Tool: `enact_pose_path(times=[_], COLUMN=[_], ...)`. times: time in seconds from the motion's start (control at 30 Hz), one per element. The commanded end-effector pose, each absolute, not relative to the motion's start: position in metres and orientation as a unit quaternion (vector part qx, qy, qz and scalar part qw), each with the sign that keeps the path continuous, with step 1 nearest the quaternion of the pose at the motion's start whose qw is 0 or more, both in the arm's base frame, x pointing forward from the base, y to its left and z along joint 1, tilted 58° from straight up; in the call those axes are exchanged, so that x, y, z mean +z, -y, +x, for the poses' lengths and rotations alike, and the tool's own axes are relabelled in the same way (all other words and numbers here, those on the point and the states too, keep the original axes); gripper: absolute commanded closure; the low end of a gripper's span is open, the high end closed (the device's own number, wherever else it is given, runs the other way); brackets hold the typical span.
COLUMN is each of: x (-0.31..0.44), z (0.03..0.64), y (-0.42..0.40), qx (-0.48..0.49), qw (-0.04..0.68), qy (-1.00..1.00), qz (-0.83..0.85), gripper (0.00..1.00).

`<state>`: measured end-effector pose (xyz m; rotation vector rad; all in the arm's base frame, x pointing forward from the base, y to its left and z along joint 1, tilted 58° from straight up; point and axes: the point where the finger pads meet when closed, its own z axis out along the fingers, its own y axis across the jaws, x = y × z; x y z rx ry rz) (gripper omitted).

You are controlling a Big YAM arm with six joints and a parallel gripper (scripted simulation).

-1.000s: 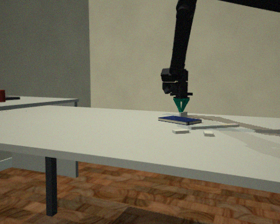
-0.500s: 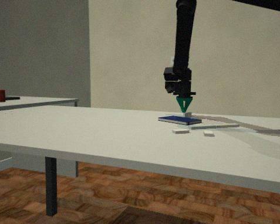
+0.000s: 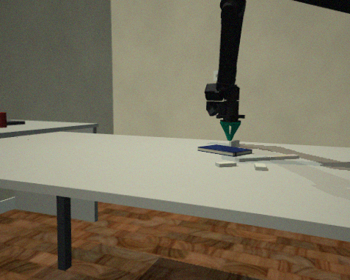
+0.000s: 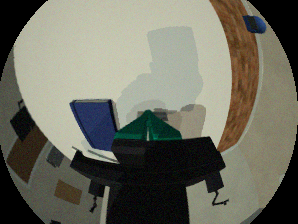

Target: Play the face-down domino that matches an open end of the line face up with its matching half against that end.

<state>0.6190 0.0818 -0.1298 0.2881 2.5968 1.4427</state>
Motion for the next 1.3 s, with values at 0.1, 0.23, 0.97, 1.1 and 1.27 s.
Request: enact_pose_path(times=[0.1, 0.23, 0.97, 1.1, 1.27], x=[-0.122, -0.117, -0.119, -0.127, -0.124], z=[0.622, 0.624, 0.622, 0.62, 0.62], y=[-0.086, -0.093, -0.099, -0.08, -0.092], qx=[0.481, 0.481, 0.481, 0.481, 0.481], qw=[0.084, 0.085, 0.082, 0.08, 0.079], qy=[-0.868, -0.868, -0.869, -0.867, -0.869], qz=[0.091, 0.085, 0.083, 0.099, 0.09], gripper=[1.0, 1.0, 1.0, 1.0, 1.0])
